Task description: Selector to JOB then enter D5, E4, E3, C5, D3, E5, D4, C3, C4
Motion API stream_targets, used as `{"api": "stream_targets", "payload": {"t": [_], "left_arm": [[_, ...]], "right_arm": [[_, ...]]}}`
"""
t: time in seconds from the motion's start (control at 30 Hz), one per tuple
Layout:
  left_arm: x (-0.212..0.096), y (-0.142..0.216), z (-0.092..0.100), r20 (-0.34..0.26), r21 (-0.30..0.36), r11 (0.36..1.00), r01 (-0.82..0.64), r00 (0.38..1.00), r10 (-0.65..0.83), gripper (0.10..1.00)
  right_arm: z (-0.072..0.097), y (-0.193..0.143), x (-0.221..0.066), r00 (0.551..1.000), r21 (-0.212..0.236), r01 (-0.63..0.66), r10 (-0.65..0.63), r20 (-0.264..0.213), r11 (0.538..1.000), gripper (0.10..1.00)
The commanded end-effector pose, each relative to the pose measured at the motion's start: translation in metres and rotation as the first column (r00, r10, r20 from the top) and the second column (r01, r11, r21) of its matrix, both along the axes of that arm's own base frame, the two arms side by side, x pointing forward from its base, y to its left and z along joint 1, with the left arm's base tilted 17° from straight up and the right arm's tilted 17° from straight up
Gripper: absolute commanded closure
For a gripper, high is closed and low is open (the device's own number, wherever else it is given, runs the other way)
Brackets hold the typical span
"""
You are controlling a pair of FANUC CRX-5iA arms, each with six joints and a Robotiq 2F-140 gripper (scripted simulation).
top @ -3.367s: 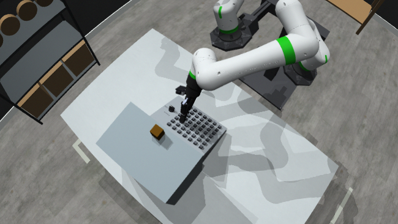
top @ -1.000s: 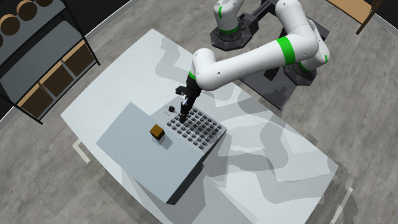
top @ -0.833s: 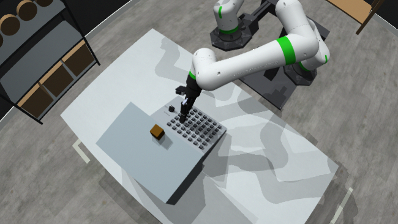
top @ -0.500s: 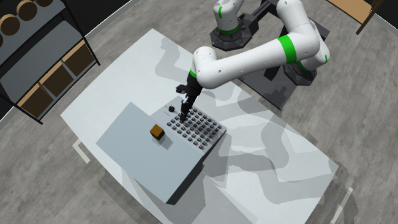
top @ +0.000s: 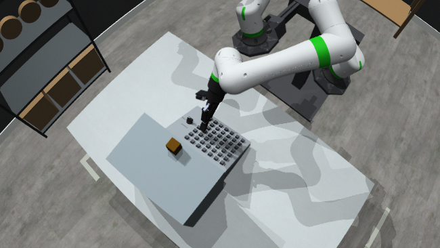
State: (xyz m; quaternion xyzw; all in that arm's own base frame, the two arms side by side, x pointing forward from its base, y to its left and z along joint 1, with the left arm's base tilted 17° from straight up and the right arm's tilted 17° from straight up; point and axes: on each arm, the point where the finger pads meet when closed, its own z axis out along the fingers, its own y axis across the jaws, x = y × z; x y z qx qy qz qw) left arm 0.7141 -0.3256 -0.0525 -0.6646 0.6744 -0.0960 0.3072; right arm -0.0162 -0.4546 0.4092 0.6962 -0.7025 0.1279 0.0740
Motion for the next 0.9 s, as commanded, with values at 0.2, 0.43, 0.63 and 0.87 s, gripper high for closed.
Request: {"api": "stream_targets", "payload": {"t": [0.2,0.43,0.63,0.87], "left_arm": [[-0.001,-0.002,0.004,0.002,-0.002,1.0,0.0,1.0,0.0,0.999],[-0.007,0.005,0.002,0.002,-0.002,1.0,0.0,1.0,0.0,0.999],[-0.028,0.03,-0.004,0.002,-0.001,1.0,0.0,1.0,0.0,0.999],[-0.032,0.034,-0.005,0.002,-0.001,1.0,0.0,1.0,0.0,0.999]], "right_arm": [[0.001,0.0,0.0,1.0,-0.002,0.0,0.0,0.0,1.0,0.098],[0.001,0.0,0.0,1.0,-0.002,0.0,0.0,0.0,1.0,0.098],[0.001,0.0,0.0,1.0,-0.002,0.0,0.0,0.0,1.0,0.098],[0.001,0.0,0.0,1.0,-0.002,0.0,0.0,0.0,1.0,0.098]]}}
